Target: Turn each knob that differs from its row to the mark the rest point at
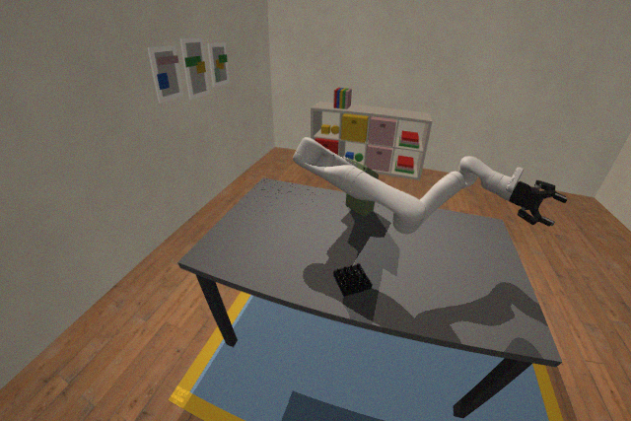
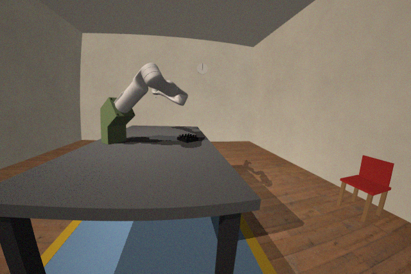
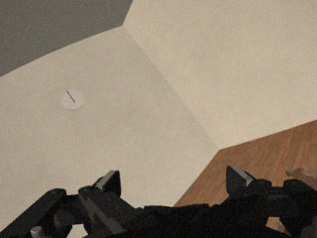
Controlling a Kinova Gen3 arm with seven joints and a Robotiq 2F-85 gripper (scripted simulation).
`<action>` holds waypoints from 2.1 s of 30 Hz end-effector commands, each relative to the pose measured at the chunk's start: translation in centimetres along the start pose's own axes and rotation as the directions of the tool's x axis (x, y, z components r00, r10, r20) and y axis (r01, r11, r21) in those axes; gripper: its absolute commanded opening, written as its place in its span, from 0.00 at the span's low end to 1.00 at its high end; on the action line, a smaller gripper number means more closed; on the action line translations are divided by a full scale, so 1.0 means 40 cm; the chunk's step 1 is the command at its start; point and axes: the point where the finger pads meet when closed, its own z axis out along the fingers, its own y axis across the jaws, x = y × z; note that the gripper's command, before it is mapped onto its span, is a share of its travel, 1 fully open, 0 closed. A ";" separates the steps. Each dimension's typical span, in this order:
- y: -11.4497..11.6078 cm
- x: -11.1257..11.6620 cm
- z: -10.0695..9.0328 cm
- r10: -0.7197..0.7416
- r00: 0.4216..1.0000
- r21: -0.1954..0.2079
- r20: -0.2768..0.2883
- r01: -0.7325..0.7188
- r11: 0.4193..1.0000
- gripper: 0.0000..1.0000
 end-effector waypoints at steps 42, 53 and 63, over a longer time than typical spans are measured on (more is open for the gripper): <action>-0.080 0.056 -0.013 0.053 0.998 0.114 -0.037 -0.048 0.992 1.00; -0.181 0.112 -0.047 0.118 0.992 0.271 -0.054 -0.099 0.957 1.00; -0.315 0.163 -0.128 0.184 0.983 0.487 -0.020 -0.152 0.860 1.00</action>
